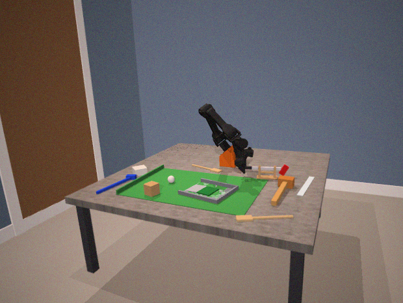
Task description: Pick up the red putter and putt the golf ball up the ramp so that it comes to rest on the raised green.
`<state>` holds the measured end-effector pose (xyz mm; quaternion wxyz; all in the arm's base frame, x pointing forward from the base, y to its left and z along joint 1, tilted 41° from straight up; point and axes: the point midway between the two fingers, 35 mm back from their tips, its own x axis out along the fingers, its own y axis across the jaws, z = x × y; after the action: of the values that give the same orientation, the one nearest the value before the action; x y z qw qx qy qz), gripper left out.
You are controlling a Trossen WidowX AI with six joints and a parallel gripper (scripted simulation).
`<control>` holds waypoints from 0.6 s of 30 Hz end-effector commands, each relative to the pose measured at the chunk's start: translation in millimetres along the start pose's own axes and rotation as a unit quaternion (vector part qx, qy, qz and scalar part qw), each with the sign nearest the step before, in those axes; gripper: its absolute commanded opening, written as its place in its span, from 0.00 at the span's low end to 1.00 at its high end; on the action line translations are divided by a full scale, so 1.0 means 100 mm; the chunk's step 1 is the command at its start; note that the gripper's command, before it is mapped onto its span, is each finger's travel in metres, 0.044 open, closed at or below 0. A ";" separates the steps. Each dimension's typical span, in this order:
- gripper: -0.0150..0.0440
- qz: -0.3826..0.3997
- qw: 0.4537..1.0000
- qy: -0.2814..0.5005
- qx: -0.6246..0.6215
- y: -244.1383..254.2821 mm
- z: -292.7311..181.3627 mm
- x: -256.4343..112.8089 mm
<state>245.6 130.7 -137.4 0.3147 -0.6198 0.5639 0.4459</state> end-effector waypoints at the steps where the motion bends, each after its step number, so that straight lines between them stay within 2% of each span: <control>1: 1.00 0.004 1.000 0.004 -0.002 0.02 -0.03 0.10; 8: 1.00 0.004 1.000 0.004 -0.002 0.02 -0.04 0.12; 18: 0.56 0.002 1.000 0.001 0.000 0.01 -0.03 0.09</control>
<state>244.4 123.6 -144.5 0.3125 -0.6188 0.5663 0.4459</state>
